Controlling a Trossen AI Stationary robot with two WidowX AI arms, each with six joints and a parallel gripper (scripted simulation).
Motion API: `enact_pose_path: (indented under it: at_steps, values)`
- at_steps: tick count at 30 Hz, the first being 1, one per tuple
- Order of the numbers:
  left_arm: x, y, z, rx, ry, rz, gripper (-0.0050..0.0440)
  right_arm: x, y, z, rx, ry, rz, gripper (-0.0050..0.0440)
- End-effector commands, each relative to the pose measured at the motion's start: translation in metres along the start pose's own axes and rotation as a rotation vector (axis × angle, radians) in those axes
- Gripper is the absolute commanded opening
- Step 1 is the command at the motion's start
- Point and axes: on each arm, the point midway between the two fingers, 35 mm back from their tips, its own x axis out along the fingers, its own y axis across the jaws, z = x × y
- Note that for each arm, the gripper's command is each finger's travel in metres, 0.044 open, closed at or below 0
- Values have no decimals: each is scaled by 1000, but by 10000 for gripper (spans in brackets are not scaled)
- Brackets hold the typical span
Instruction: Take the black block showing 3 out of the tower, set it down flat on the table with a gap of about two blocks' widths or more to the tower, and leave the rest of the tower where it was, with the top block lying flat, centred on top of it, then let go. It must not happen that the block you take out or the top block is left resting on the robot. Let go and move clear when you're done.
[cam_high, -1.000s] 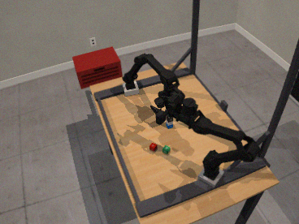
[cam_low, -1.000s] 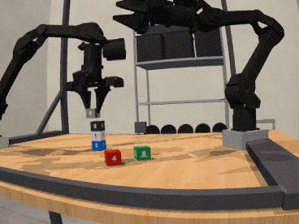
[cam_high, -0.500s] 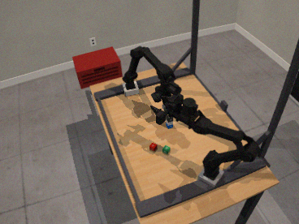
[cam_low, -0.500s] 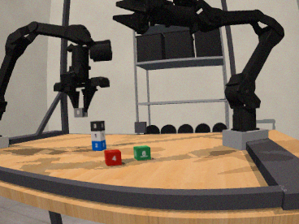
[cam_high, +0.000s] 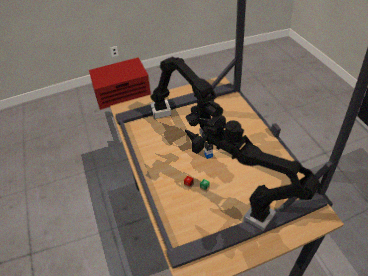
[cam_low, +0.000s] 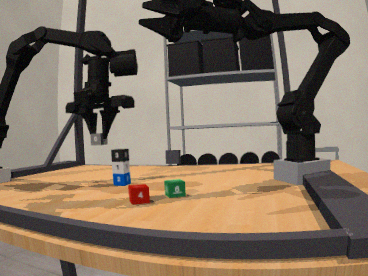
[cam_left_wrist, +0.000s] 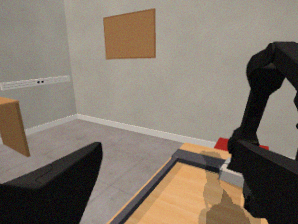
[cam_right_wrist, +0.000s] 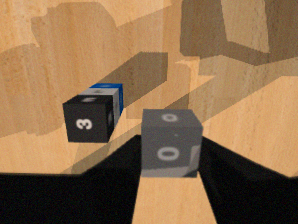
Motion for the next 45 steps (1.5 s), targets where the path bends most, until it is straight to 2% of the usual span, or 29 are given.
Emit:
enact_pose_path:
  at_steps: [1,5,7,8,10,14,16,17,18,19,20,22,24,25,26,33,45]
  values:
    - [8,-15,-20,-1,34,-63,400,-12,2,-1,1,13,35,-50]
    - [16,-54,-76,20,123,-221,400,-12,2,-1,1,13,35,-50]
    - [16,-54,-76,20,123,-221,400,-12,2,-1,1,13,35,-50]
    - [15,-66,-94,27,149,-271,400,-12,2,-1,1,13,35,-50]
    - [9,-90,-131,40,215,-369,400,-12,2,-1,1,13,35,-50]
    - [-4,-113,-168,55,277,-474,400,-12,2,-1,1,13,35,-50]
    - [-4,-114,-164,56,256,-479,400,-12,2,-1,1,13,35,-50]
    - [-13,-124,-183,63,294,-529,400,-12,2,-1,1,13,35,-50]
    - [-12,-124,-180,63,281,-529,400,-12,2,-1,1,13,35,-50]
    - [-14,-124,-192,63,304,-530,400,-12,2,-1,1,13,35,-50]
    - [-12,-125,-188,62,282,-529,400,-12,2,-1,1,13,35,-50]
    - [-15,-124,-206,59,318,-529,400,-12,2,-1,1,13,35,-50]
    - [-15,-124,-206,59,318,-529,400,-12,2,-1,1,13,35,-50]
    - [-13,-124,-202,59,285,-526,400,-12,2,-1,1,13,35,-50]
    - [-16,-124,-216,59,321,-526,400,-12,2,-1,1,13,35,-50]
    - [-16,-123,-234,59,315,-525,400,-12,2,-1,1,13,35,-50]
    - [-15,-123,-248,59,285,-524,400,-12,2,-1,1,13,35,-50]
